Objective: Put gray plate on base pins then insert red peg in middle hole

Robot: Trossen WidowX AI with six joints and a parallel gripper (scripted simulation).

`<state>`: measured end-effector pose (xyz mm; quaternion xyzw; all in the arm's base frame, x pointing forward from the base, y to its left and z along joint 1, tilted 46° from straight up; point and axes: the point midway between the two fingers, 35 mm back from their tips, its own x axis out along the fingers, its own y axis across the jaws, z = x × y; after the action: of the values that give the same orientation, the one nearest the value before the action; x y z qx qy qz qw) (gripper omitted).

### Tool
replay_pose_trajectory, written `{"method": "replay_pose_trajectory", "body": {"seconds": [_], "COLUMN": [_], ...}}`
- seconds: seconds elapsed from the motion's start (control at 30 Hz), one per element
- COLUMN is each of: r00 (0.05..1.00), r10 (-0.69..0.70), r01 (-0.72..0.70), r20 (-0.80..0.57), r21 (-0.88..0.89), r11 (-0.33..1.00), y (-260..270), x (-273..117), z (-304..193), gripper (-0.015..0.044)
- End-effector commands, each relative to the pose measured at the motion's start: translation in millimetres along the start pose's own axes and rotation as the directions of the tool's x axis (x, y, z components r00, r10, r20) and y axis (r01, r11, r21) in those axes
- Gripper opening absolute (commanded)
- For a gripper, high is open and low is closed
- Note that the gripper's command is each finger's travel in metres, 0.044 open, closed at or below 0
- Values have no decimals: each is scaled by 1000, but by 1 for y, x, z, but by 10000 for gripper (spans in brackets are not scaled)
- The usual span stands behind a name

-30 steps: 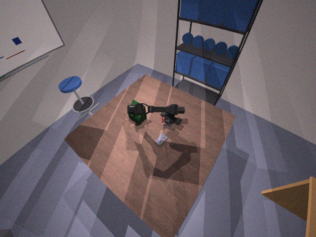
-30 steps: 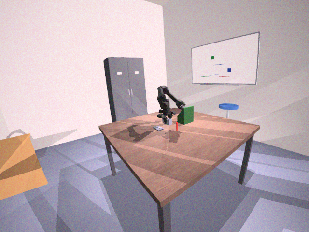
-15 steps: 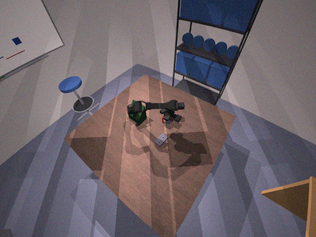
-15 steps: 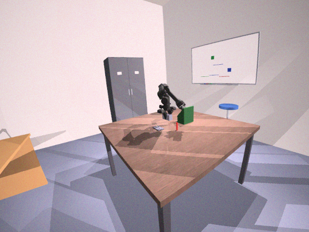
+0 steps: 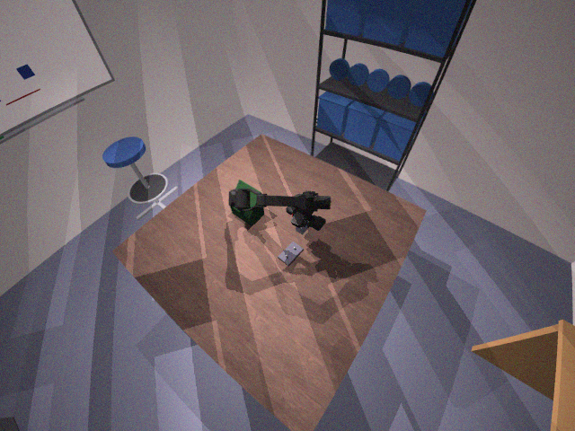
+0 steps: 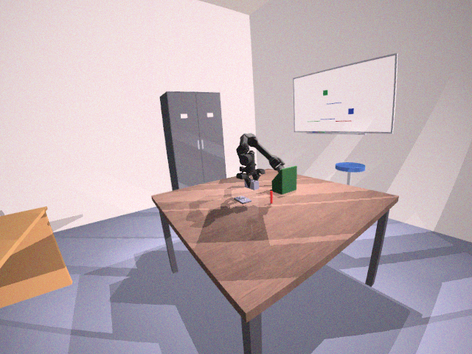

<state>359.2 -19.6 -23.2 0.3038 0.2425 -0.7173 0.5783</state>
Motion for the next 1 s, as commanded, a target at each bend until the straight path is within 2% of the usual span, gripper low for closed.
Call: {"method": "replay_pose_trajectory", "body": {"seconds": [0.0,0.97], "r00": [1000,1000], "r10": [5,5], "r01": [-5,-6], "r20": [1,13], "r21": [0,54], "r11": [1000,999], "y": [1,2], "x": [5,47], "z": [10,91], "gripper": [0,0]}}
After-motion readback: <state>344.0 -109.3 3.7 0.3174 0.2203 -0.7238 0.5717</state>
